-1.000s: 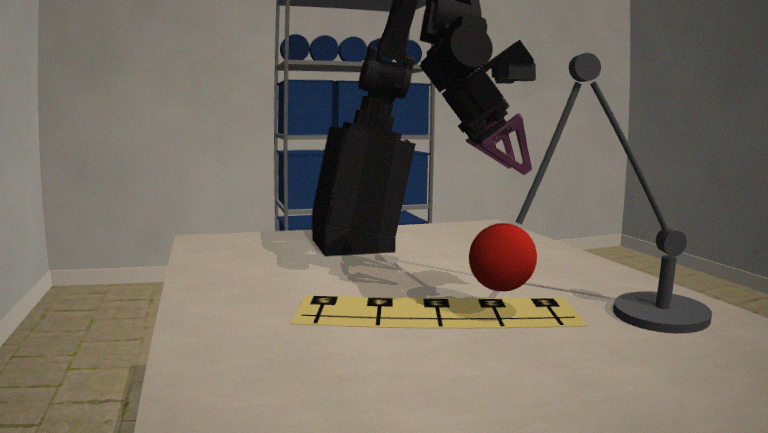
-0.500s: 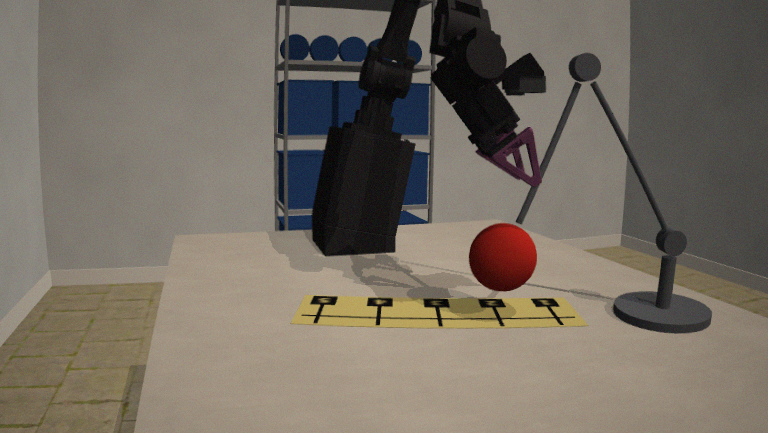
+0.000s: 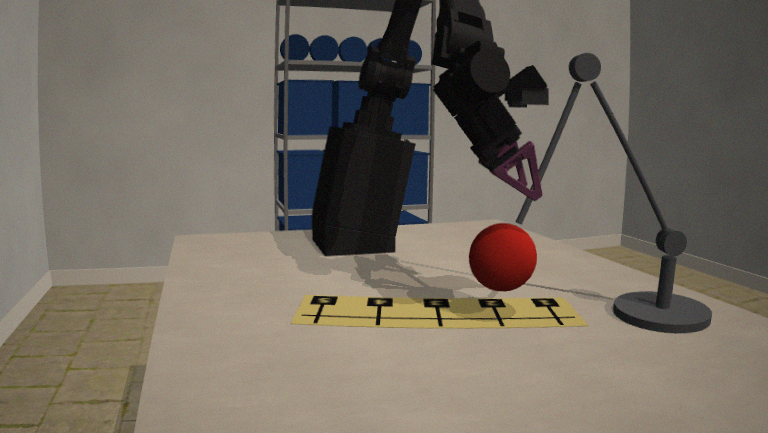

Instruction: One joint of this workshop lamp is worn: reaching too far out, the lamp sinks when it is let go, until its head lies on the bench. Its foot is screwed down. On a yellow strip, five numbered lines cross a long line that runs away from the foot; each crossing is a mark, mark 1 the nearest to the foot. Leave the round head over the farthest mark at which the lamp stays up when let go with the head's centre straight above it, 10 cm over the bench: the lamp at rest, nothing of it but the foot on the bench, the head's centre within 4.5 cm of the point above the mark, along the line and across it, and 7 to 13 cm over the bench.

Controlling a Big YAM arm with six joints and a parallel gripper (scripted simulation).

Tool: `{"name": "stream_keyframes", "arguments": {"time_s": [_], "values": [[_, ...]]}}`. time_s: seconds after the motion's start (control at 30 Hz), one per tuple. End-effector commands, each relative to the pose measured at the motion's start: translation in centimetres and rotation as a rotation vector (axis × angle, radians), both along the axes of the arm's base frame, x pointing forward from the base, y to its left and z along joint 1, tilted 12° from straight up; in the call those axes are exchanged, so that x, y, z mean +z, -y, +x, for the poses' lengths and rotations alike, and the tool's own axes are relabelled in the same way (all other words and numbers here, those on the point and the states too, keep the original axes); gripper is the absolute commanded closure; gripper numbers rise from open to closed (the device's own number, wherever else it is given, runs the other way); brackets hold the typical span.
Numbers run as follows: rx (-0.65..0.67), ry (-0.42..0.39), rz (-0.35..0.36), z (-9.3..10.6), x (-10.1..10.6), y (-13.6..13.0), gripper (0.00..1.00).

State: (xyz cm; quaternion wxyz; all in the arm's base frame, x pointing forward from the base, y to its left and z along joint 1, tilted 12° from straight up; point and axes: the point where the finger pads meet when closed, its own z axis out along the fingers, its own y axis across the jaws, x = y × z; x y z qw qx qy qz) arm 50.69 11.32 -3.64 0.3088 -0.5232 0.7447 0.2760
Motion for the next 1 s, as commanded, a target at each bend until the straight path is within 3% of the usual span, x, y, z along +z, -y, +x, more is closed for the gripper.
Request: {"name": "stream_keyframes", "arguments": {"time_s": [0.0,0.37,0.4,0.97], "values": [[-0.003,0.023,0.002,1.17,0.21,-0.36,0.00],[-0.003,0.023,0.002,1.17,0.21,-0.36,0.00],[-0.003,0.022,0.002,1.12,0.22,-0.33,1.00],[-0.004,0.009,0.001,0.33,0.41,0.08,1.00]]}}
